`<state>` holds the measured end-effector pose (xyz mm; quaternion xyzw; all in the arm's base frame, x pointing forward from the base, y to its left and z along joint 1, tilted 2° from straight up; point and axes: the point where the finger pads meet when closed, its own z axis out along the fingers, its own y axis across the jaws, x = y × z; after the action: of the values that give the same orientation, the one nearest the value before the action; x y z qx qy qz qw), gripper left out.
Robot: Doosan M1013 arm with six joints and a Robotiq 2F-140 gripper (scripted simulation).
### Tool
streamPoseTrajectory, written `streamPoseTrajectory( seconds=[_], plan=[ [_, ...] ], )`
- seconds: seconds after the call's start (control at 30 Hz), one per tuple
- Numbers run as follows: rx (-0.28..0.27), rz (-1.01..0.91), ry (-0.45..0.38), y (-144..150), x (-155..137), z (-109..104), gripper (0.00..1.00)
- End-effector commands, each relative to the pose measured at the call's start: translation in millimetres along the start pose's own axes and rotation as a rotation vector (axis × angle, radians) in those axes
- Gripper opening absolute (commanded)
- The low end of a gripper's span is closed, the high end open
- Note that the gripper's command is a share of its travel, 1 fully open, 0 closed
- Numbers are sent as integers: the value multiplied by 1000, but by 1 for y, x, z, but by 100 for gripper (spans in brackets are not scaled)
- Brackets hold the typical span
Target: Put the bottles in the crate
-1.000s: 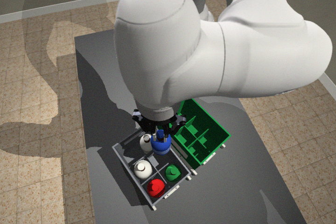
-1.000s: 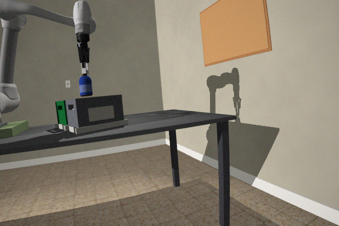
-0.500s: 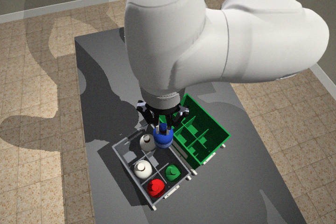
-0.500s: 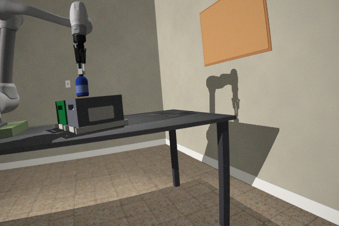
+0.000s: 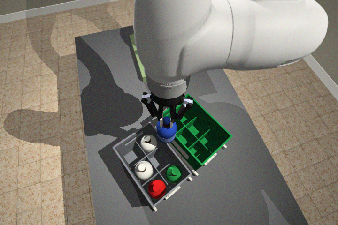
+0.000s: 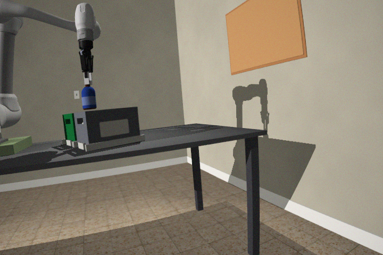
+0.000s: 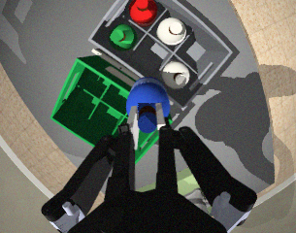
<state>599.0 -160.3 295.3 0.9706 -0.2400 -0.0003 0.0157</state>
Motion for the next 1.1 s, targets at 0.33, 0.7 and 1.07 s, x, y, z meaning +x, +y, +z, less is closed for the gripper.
streamPoseTrajectory(
  seconds=[0.33, 0.7, 1.07],
  plan=[
    [0, 0, 0, -4, -21, 0, 0],
    [0, 0, 0, -9, -42, 0, 0],
    [0, 0, 0, -12, -60, 0, 0]
  ],
)
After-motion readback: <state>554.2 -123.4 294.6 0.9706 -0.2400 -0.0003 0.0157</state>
